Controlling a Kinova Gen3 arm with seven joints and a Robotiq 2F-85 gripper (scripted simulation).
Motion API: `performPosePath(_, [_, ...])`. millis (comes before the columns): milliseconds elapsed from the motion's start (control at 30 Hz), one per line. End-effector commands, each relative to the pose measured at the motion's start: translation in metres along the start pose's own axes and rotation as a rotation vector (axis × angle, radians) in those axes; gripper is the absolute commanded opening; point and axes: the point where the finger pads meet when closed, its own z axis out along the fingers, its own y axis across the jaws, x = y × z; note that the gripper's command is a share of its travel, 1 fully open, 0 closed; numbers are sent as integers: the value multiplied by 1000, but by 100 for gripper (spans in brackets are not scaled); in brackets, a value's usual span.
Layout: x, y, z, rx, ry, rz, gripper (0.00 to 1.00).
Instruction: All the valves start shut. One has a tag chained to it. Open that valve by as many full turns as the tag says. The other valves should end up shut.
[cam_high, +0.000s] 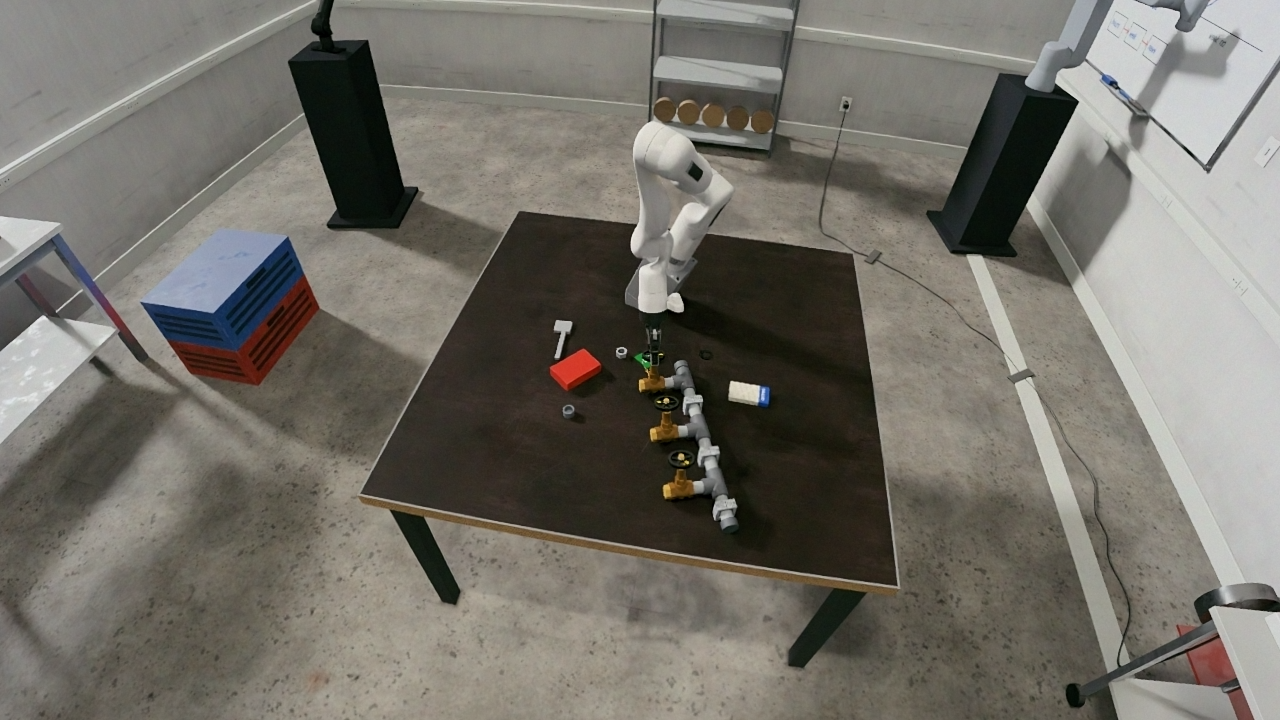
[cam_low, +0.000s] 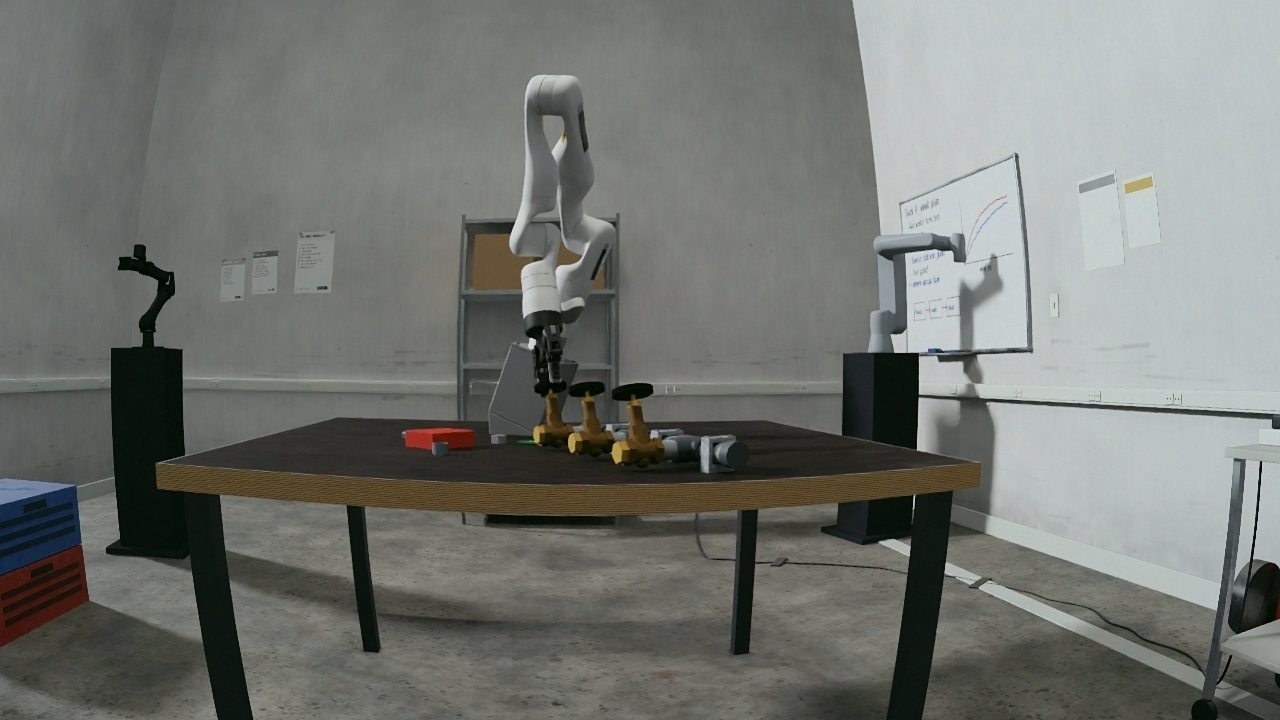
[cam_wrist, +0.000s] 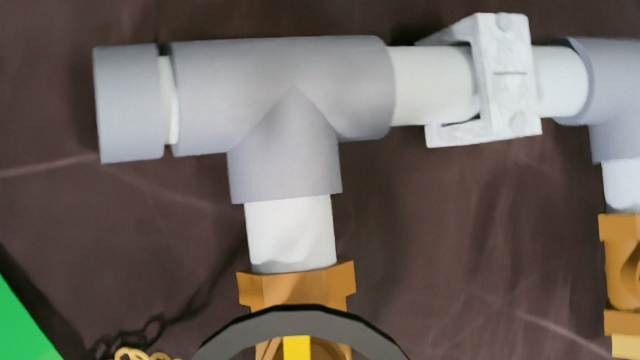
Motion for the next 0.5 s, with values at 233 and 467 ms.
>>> performPosePath(233, [0,0,0,1,0,98,100])
performPosePath(467, [0,0,0,1,0,134,100])
